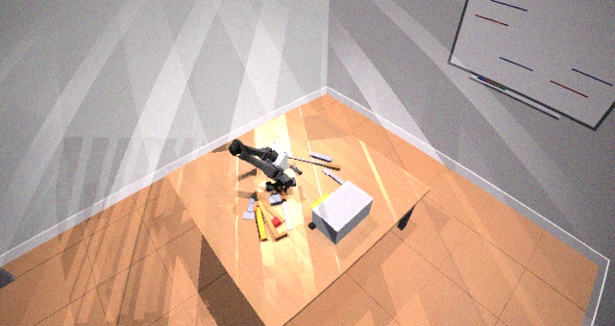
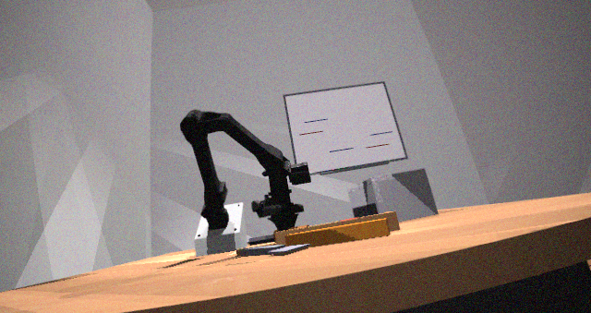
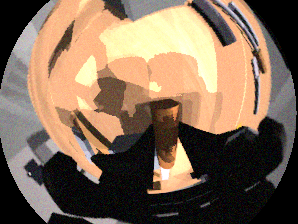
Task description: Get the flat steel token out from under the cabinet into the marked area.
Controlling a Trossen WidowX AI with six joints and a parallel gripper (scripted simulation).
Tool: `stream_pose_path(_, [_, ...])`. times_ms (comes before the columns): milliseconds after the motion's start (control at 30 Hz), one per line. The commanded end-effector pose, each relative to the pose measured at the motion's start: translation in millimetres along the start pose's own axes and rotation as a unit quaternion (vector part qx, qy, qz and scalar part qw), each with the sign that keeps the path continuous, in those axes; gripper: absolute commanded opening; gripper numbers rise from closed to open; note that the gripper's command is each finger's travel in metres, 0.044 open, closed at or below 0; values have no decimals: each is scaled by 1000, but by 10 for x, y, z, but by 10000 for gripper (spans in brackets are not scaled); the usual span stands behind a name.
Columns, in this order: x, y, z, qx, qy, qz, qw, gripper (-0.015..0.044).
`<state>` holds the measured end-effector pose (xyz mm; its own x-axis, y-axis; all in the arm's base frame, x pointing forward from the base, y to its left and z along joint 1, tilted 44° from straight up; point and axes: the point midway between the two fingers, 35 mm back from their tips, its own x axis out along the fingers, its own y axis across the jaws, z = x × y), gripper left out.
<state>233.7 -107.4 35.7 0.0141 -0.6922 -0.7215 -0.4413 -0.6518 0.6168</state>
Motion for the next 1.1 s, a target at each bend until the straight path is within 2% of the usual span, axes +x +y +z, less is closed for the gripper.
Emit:
stream_pose_path(0, [-3,20,-7,20,3,4,1000,0])
stream_pose_path(167, [-3,19,-7,35,3,4,999,0])
stream_pose_path(400, [-1,-1,1,21,0,0,1000,184])
stream_pose_path(433, [-1,-1,1,21,0,0,1000,200])
stream_pose_path(533, [-2,-1,0,23,0,0,1000,200])
stream_pose_path(633, [-3,-5,2,22,3,4,1000,270])
stream_pose_path(1067, [32,-8,10,22,3,4,1000,270])
